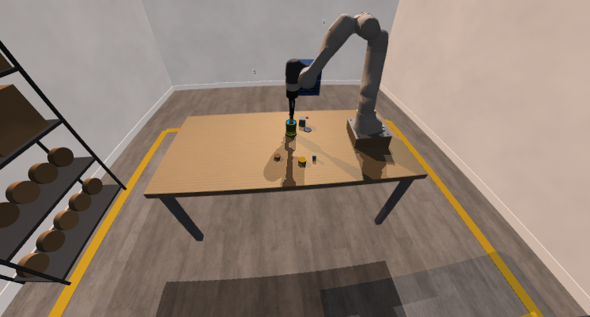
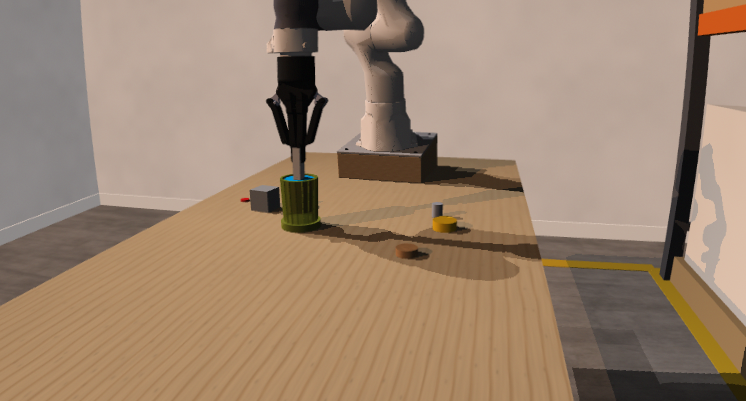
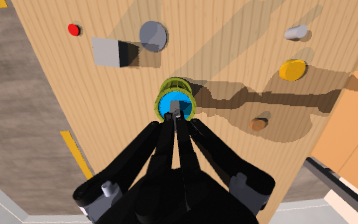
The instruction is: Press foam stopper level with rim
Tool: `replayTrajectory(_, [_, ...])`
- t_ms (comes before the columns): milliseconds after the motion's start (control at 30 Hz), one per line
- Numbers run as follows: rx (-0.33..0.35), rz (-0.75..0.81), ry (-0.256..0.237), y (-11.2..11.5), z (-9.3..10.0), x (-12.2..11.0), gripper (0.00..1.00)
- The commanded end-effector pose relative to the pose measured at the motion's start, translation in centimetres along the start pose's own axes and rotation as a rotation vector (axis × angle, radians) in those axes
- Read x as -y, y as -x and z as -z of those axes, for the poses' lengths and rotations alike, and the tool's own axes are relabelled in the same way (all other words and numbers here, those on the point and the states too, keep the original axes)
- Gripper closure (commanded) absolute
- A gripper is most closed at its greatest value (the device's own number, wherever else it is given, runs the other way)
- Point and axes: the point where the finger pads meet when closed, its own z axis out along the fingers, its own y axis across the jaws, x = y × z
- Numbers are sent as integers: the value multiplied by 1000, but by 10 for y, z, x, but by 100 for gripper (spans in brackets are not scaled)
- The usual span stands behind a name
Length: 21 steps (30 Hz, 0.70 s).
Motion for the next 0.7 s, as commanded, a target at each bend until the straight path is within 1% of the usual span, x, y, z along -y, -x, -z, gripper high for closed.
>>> replayTrajectory(0, [-12,0,3,-5,-5,-2,100])
replayTrajectory(333, [-12,0,3,-5,-3,-2,100])
replayTrajectory(667, [-12,0,3,-3,12,-2,100])
